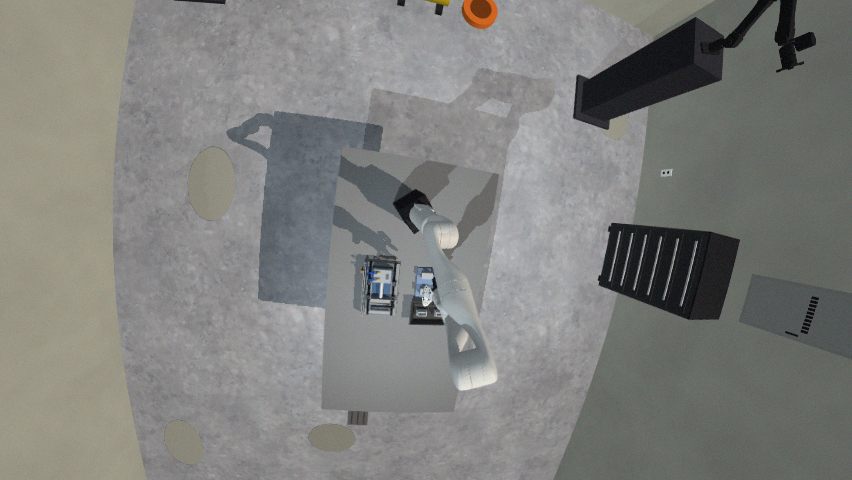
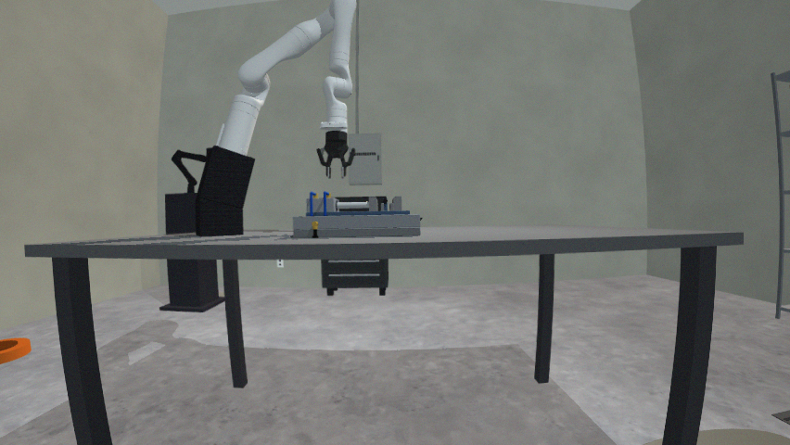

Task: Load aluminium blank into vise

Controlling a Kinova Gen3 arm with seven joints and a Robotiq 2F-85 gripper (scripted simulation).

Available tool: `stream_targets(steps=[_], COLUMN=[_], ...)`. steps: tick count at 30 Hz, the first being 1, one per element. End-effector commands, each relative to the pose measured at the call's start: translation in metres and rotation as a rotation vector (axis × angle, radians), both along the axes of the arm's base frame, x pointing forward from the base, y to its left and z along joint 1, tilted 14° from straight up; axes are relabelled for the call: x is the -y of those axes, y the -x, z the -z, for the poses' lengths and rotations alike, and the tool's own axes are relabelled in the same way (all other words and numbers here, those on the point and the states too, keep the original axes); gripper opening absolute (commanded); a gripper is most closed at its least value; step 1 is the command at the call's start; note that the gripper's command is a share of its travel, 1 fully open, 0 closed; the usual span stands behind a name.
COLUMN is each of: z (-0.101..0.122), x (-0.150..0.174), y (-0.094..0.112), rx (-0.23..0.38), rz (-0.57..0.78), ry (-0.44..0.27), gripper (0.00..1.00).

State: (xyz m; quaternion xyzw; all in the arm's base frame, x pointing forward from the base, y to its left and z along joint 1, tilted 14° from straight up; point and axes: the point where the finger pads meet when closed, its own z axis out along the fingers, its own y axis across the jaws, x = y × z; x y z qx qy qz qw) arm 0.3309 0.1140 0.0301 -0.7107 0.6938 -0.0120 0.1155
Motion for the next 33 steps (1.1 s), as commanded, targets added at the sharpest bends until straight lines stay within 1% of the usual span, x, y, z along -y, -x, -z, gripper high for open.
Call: stream_targets(steps=[1, 24, 33], z=[0.0009, 0.0012, 0.0064], x=[0.0045, 0.0044, 0.0036], y=[-0.0002, -0.0003, -0.0012], rx=[0.011, 0.011, 0.011], rz=[0.015, 0.015, 0.015], ry=[-0.006, -0.006, -0.006], gripper=[0.67, 0.67, 0.67])
